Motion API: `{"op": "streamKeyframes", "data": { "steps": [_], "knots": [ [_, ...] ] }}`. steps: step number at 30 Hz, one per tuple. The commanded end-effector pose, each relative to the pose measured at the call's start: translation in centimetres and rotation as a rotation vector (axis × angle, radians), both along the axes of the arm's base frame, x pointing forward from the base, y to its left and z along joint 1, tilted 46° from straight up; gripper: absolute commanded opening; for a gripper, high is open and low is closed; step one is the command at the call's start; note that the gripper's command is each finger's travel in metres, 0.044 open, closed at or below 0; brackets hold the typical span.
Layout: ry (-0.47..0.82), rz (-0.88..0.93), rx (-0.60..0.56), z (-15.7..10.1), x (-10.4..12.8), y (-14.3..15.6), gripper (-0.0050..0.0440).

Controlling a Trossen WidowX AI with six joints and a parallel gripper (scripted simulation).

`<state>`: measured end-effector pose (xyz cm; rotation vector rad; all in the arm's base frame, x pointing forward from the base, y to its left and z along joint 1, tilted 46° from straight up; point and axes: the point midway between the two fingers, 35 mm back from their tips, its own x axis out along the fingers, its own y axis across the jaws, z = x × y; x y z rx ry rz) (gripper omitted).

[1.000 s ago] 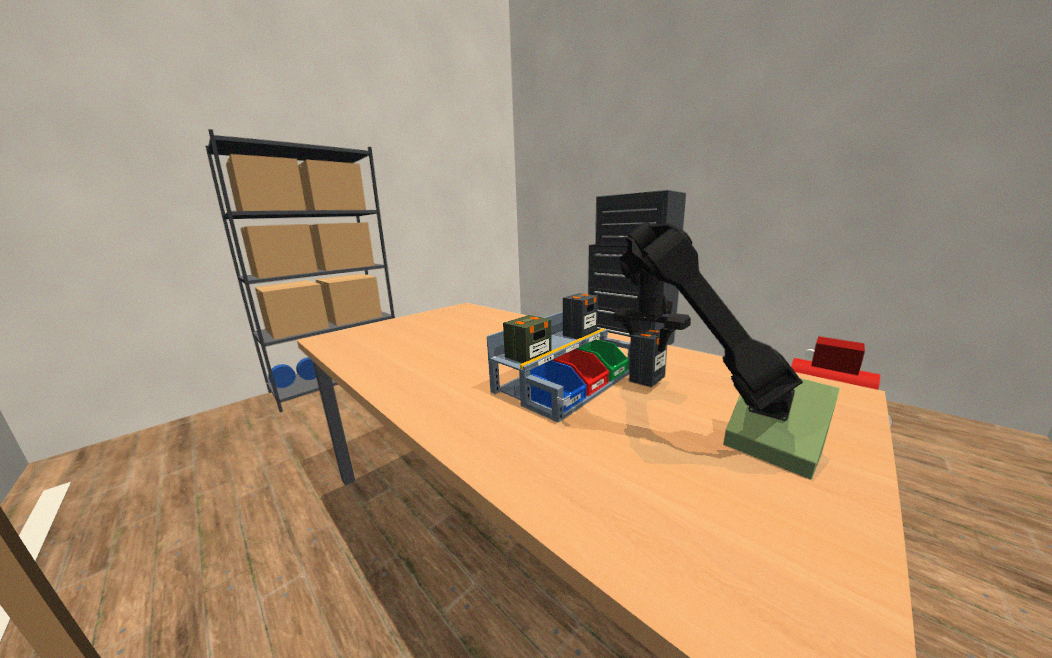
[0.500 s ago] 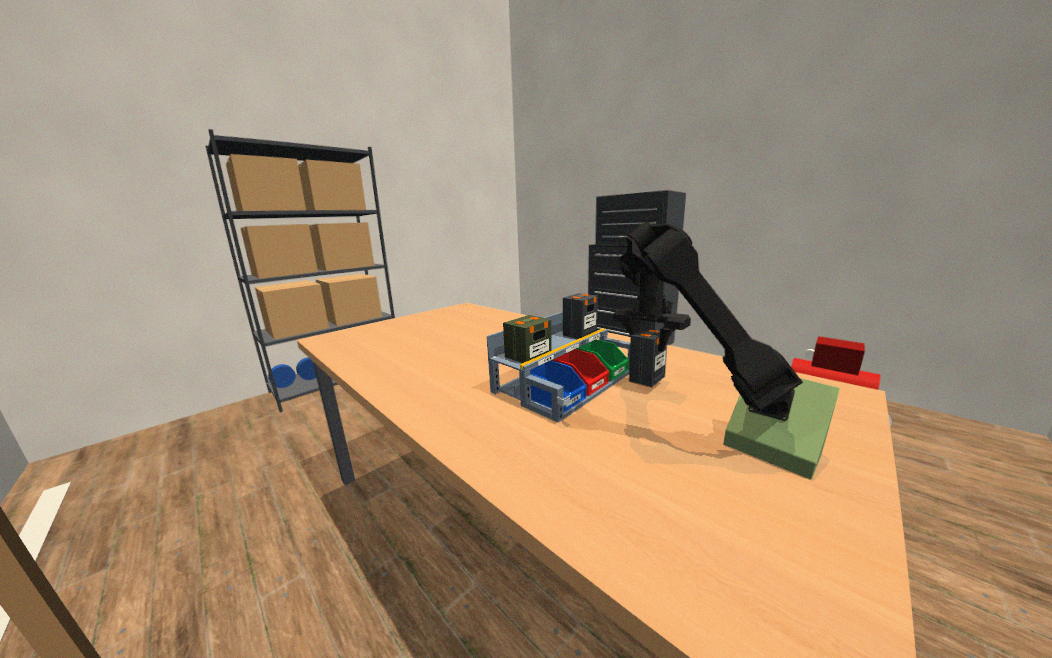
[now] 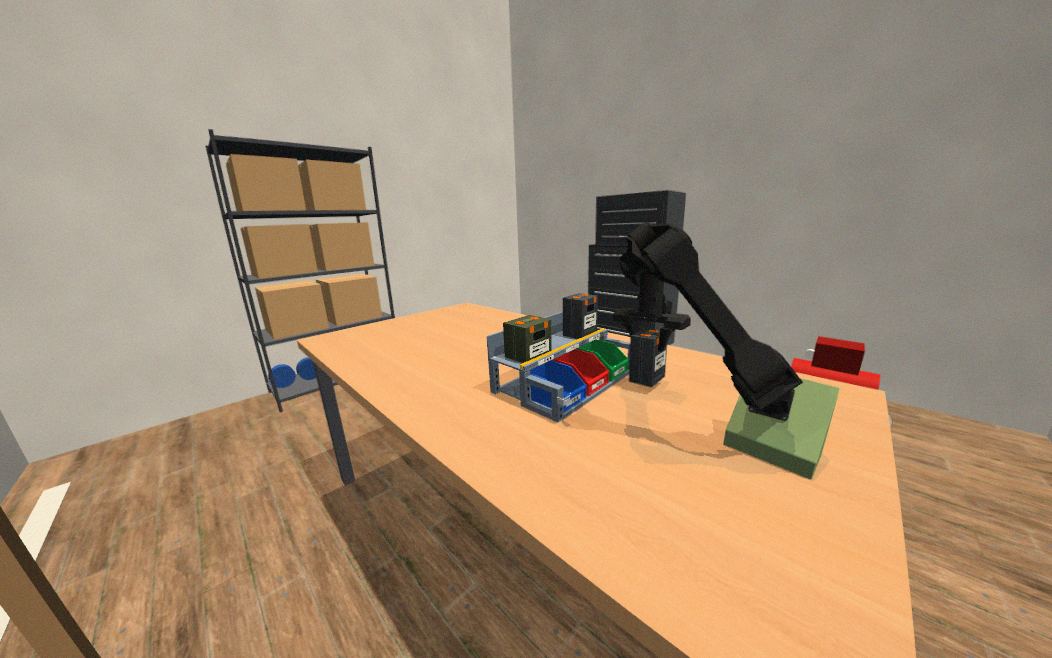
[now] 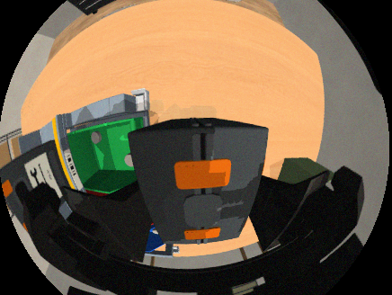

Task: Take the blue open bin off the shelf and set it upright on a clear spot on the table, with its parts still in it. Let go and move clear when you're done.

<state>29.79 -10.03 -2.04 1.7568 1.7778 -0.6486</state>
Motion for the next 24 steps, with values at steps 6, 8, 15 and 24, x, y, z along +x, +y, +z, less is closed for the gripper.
{"op": "streamKeyframes", "data": {
  "steps": [6, 8, 15, 24],
  "knots": [
    [-0.046, -0.029, -0.035, 1.41, 0.77, -1.44, 0.0],
    [-0.031, -0.013, -0.023, 0.88, 0.51, -0.79, 0.0],
    [-0.046, -0.029, -0.035, 1.39, 0.74, -1.43, 0.0],
    [-0.026, -0.008, -0.019, 0.72, 0.43, -0.57, 0.0]
  ]
}}
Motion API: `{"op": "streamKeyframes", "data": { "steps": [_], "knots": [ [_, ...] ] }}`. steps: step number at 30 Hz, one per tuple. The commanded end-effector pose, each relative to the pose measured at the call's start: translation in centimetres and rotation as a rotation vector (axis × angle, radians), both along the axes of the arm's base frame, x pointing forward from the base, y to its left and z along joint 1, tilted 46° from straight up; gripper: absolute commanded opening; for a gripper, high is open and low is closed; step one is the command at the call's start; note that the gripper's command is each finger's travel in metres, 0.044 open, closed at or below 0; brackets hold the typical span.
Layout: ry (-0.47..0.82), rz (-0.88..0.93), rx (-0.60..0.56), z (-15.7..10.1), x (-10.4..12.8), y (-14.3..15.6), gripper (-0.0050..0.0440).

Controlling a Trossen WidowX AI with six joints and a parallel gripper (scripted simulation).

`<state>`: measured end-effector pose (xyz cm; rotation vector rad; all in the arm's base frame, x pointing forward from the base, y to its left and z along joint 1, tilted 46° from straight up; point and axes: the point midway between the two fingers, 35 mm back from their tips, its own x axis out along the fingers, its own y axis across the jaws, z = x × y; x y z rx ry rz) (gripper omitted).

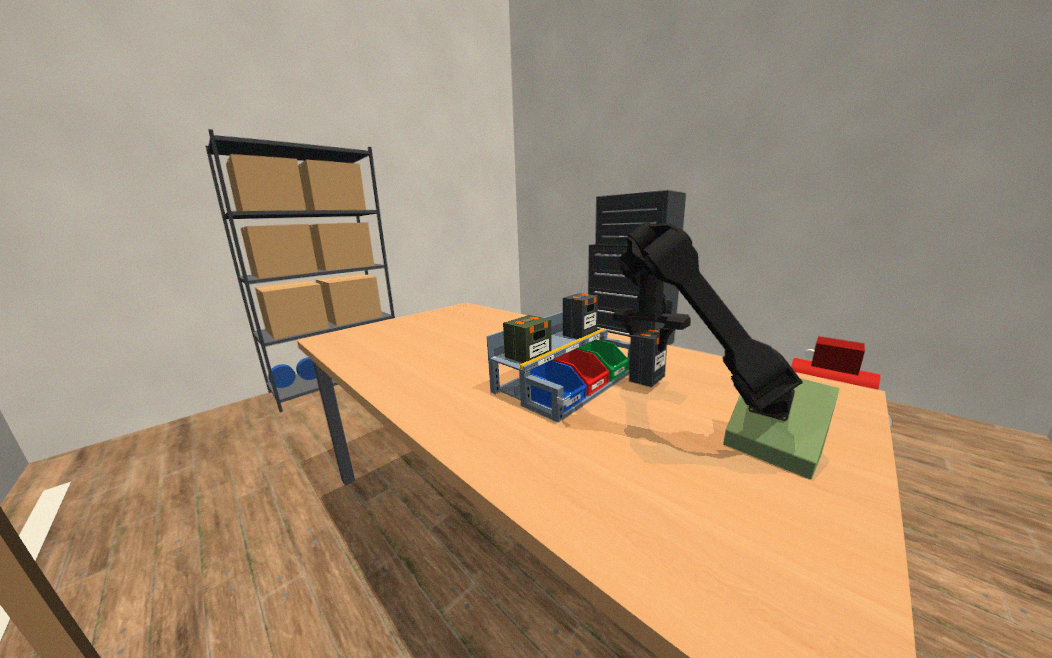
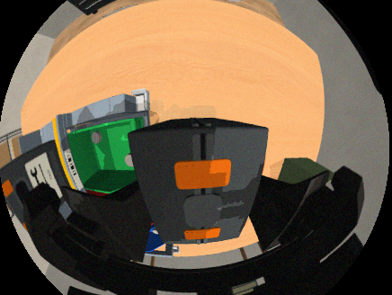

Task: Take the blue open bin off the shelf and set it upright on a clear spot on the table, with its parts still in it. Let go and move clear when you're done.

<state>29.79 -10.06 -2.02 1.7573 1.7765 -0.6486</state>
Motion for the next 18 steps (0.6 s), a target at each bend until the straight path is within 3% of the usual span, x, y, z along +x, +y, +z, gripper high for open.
{"op": "streamKeyframes", "data": {
  "steps": [1, 18],
  "knots": [
    [-0.03, -0.012, -0.022, 0.86, 0.5, -0.75, 0.0],
    [-0.03, -0.012, -0.023, 0.85, 0.49, -0.75, 0.0]
  ]
}}
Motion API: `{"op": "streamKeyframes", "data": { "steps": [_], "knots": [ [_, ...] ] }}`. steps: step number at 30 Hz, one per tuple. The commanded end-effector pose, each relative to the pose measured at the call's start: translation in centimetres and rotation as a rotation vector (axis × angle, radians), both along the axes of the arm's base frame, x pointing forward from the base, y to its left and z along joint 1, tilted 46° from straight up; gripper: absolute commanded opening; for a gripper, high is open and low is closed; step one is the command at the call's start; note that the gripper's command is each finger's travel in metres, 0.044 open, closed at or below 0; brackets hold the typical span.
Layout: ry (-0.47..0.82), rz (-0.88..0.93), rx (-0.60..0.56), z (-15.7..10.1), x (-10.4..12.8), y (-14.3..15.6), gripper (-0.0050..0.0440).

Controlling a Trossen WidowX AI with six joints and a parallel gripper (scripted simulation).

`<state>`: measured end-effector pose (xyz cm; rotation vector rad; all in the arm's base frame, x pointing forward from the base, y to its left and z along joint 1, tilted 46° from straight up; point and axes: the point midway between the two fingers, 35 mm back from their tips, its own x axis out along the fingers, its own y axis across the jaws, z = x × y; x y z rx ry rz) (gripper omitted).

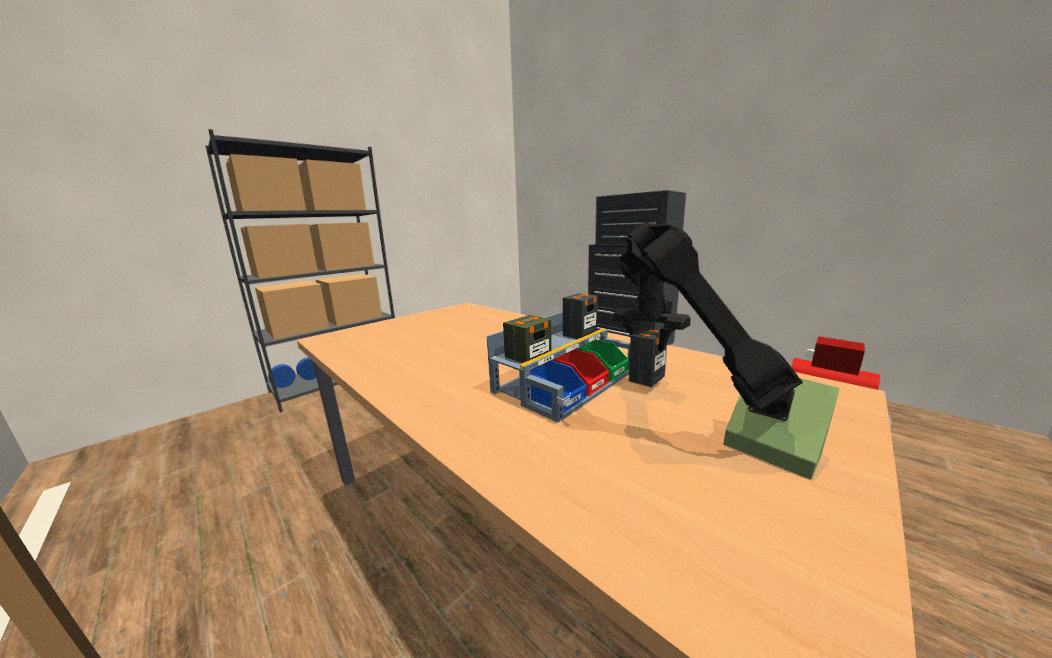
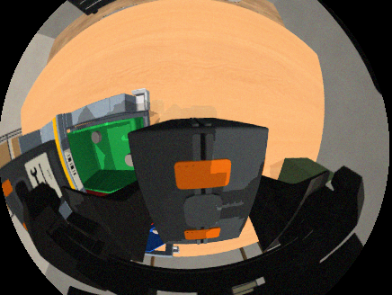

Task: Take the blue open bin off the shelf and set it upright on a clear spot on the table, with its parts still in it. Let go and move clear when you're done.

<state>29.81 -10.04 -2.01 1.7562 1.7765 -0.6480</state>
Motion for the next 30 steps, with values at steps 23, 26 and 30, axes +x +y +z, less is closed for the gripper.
{"op": "streamKeyframes", "data": {
  "steps": [23, 26, 30],
  "knots": [
    [-0.045, -0.029, -0.034, 1.28, 0.63, -1.36, 0.0],
    [-0.045, -0.029, -0.034, 1.28, 0.63, -1.36, 0.0],
    [-0.045, -0.029, -0.034, 1.28, 0.63, -1.36, 0.0]
  ]
}}
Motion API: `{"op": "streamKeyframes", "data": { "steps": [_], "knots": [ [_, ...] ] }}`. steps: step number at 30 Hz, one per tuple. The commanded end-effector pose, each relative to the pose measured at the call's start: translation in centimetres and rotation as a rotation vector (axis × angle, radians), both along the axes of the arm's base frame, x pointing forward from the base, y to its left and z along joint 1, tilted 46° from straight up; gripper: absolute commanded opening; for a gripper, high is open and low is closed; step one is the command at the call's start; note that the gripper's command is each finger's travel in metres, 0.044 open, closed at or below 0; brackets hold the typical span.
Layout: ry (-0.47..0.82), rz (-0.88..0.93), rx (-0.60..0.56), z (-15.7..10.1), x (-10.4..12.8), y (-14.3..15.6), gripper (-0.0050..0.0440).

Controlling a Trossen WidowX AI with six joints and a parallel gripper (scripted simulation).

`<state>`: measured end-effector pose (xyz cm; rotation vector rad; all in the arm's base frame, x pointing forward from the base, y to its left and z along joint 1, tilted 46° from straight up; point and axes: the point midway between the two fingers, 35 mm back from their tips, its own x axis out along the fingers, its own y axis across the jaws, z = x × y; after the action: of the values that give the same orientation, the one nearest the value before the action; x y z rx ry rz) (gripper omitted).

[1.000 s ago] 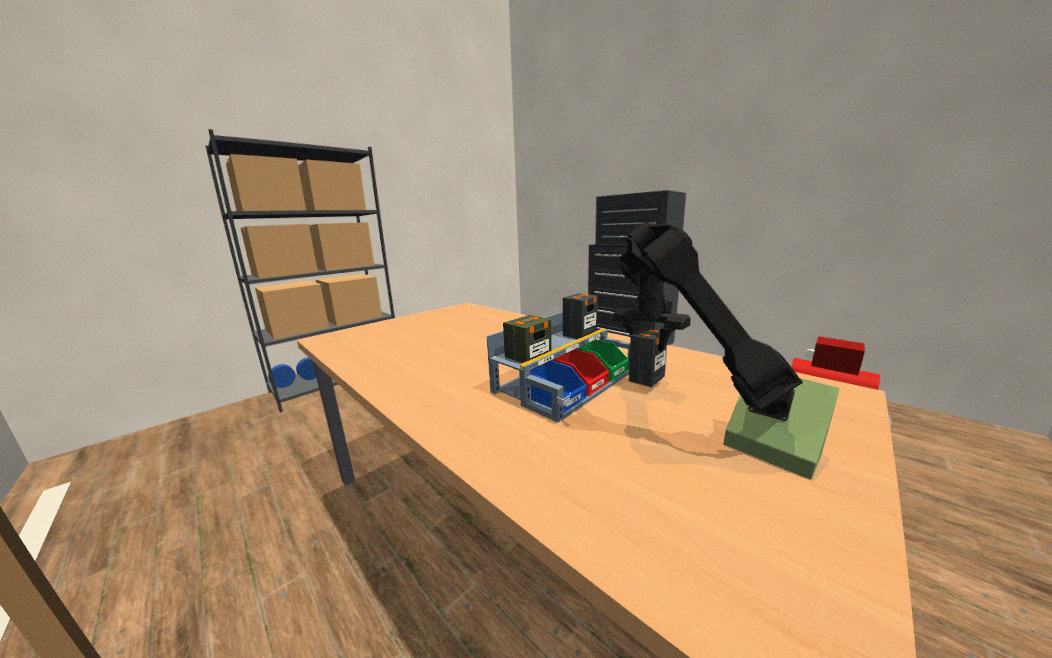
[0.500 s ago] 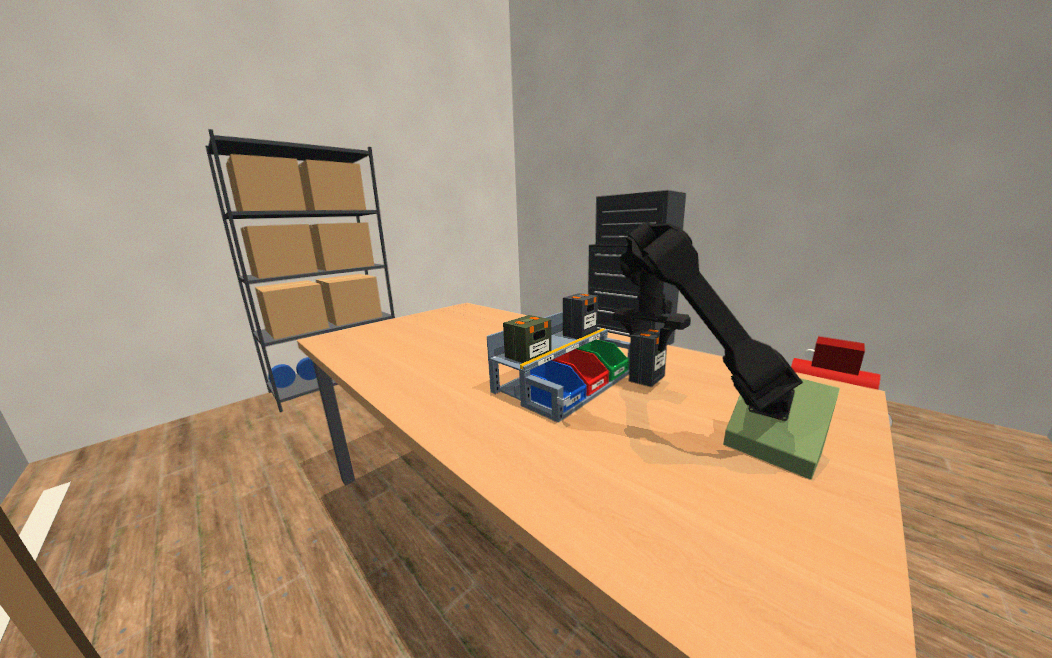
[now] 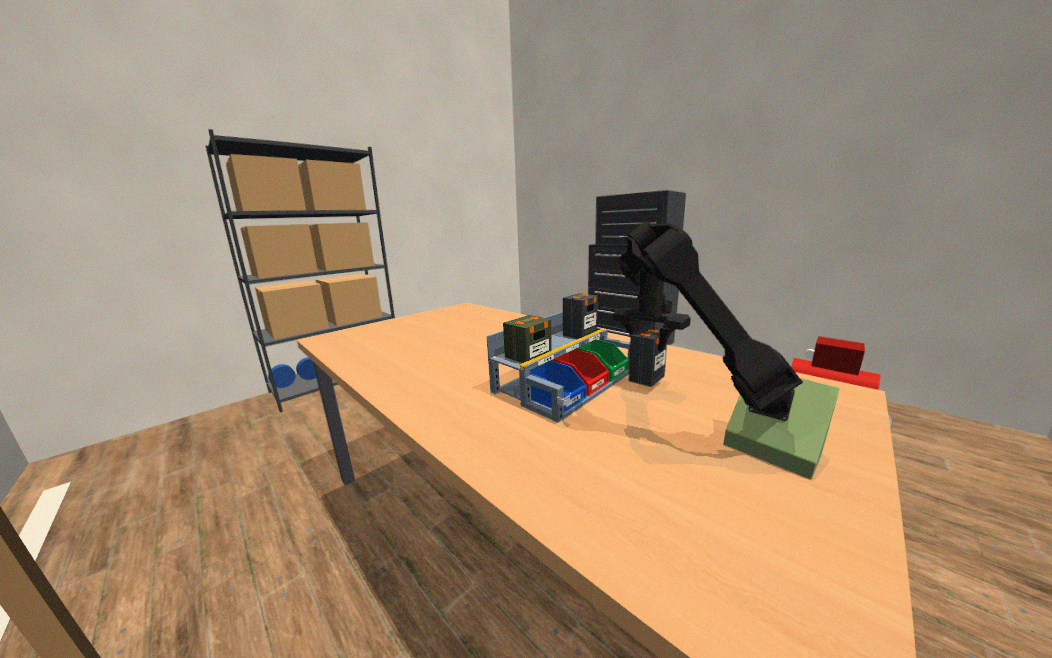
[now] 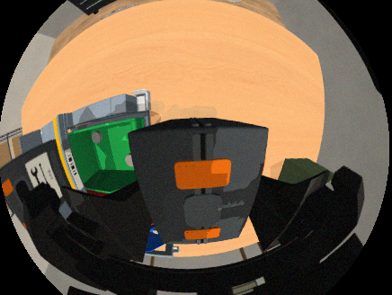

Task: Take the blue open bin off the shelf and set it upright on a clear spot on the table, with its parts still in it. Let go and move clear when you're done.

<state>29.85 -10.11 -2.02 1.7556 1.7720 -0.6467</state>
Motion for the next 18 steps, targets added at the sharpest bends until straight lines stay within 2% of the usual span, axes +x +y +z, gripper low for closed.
{"op": "streamKeyframes", "data": {
  "steps": [1, 3, 18],
  "knots": [
    [-0.042, -0.028, -0.032, 1.29, 0.58, -1.29, 0.0],
    [-0.024, -0.007, -0.018, 0.69, 0.39, -0.52, 0.0],
    [-0.042, -0.028, -0.032, 1.27, 0.53, -1.26, 0.0]
  ]
}}
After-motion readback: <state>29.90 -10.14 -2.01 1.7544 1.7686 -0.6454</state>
